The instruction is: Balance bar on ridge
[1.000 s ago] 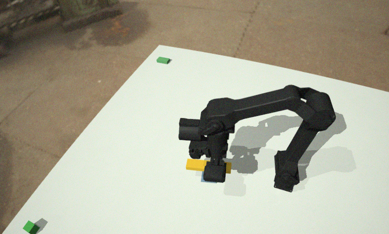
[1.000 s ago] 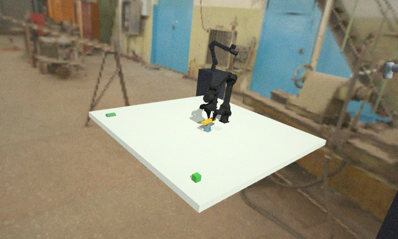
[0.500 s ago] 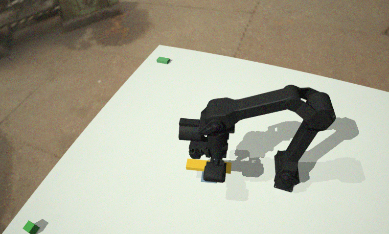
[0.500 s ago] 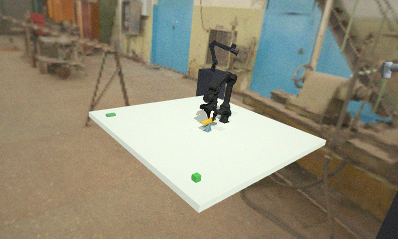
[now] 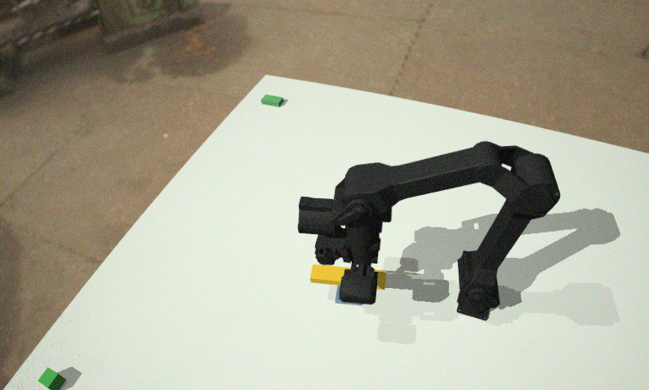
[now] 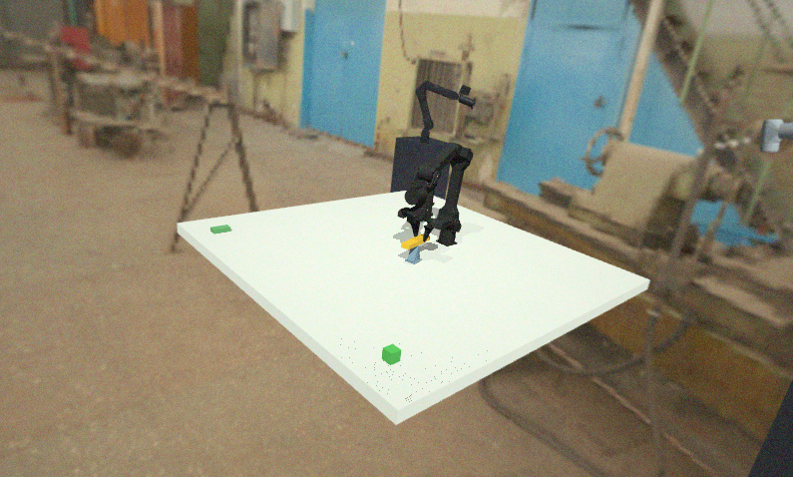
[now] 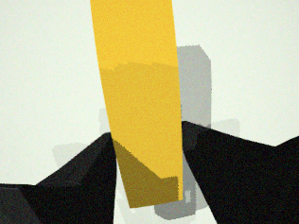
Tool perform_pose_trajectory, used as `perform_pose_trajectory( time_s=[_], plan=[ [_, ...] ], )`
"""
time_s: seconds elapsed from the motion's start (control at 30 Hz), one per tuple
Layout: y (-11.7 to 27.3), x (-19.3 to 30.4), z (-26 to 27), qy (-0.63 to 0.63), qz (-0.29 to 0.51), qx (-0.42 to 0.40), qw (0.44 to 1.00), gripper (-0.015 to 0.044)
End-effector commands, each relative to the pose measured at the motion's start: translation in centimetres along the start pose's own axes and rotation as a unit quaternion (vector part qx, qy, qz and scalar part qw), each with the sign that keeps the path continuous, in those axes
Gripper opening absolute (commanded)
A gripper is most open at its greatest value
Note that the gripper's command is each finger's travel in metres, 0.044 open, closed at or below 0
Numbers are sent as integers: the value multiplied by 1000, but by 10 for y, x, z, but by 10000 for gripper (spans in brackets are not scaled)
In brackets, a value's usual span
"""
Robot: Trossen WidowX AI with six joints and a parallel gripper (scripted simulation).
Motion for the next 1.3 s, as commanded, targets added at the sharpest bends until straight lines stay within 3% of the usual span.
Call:
perform_pose_trajectory(
  time_s=[0.0, 0.9, 1.2, 1.27],
  plan=[
    [0, 0, 0, 0, 0, 0, 1000, 170],
    [0, 0, 0, 0, 0, 0, 1000, 185],
    [0, 0, 0, 0, 0, 0, 1000, 421],
    [0, 0, 0, 0, 0, 0, 1000, 440]
  ],
)
Point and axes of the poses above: the point midway between the two fingers, 35 mm back from their tips, its own y axis back along the fingers, its own z axis across the jaws, x = y × z, the point moved 8 cm from there along y, back along the fingers, and after that the axes turned 13 degrees about y, right-handed, at the moved point
